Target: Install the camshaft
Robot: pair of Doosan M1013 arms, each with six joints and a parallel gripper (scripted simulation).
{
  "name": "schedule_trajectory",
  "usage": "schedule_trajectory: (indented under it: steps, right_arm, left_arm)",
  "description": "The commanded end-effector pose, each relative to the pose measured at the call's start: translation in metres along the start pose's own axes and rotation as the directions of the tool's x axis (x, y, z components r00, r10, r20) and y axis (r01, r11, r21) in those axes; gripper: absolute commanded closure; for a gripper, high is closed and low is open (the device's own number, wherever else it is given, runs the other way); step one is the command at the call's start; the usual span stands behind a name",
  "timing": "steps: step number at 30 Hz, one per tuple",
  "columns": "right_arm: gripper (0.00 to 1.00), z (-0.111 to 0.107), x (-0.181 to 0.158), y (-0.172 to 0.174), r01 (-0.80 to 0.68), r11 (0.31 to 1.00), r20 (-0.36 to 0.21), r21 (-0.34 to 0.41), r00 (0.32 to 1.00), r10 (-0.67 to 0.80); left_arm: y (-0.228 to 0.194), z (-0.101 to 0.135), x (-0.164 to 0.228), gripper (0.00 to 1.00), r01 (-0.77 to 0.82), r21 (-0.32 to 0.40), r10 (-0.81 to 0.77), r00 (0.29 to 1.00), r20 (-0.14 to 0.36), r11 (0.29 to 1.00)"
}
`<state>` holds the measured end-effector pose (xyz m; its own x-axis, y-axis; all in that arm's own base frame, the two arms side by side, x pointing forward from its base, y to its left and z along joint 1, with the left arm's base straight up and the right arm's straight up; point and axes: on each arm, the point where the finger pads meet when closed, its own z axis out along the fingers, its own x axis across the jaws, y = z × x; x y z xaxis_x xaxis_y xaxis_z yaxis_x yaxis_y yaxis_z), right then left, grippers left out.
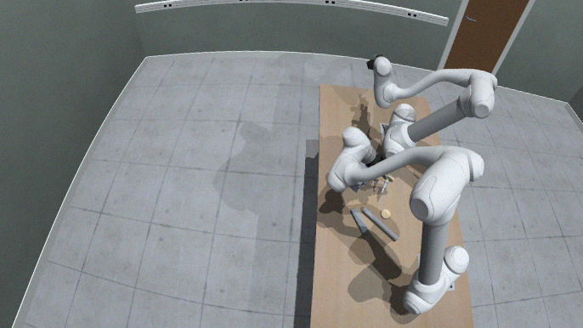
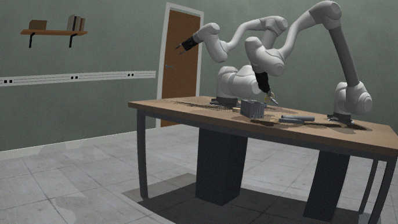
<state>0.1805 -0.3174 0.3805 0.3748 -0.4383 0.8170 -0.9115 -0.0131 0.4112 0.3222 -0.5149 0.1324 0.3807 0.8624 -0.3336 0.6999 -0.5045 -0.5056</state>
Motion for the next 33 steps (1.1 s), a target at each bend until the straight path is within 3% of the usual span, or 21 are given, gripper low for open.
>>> schedule_trajectory:
  steps: [1,33]
  right_arm:
    - [0.0,-0.0001,0.0004,0.0,0.0,1.0,0.0,0.0,1.0,0.0]
    - [0.0,-0.0001,0.0004,0.0,0.0,1.0,0.0,0.0,1.0,0.0]
  left_arm:
    - [-0.0002,-0.001,-0.0005,0.71,-0.001,-0.002,0.001,1.0,0.0,1.0]
    - [-0.0016,-0.0023,0.0022,0.71,-0.063,-0.017,0.063,0.998,-0.009,0.998]
